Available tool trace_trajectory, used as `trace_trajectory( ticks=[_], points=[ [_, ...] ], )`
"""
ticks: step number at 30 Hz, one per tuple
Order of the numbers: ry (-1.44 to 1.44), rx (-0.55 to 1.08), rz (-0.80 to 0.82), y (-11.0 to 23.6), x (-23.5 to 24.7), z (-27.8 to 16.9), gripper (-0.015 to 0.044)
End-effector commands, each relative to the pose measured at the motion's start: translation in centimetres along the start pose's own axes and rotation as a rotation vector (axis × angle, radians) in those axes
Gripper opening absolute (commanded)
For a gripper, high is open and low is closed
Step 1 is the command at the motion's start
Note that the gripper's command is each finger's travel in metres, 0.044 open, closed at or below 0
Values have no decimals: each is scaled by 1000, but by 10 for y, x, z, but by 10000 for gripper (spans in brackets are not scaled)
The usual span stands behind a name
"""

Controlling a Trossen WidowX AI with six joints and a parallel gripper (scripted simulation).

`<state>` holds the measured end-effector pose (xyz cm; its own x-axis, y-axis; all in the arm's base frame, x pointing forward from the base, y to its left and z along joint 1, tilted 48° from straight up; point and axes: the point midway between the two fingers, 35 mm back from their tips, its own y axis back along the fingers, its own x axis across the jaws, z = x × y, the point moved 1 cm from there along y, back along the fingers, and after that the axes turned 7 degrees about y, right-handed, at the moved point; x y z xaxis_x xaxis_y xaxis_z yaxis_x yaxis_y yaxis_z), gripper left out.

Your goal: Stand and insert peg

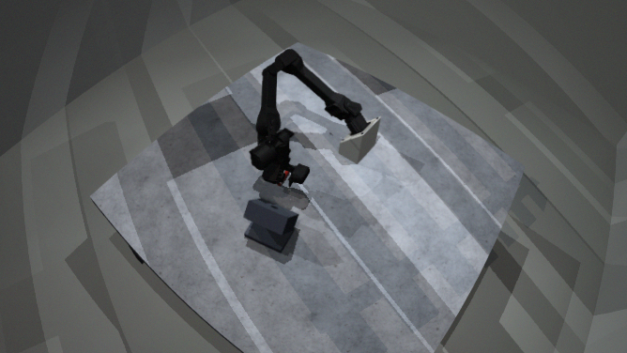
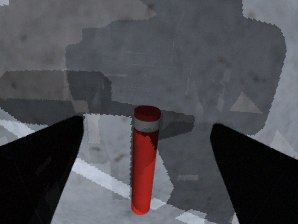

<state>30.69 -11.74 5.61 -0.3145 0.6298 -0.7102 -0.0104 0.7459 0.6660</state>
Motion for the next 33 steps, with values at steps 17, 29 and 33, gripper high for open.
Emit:
trace_trajectory(
  ticks=[17,29,33],
  points=[
    [10,10,-2,-3,2,-2,110],
    [10,10,-2,-3,2,-2,49],
    [9,9,-2,-3,2,-2,49]
  ],
)
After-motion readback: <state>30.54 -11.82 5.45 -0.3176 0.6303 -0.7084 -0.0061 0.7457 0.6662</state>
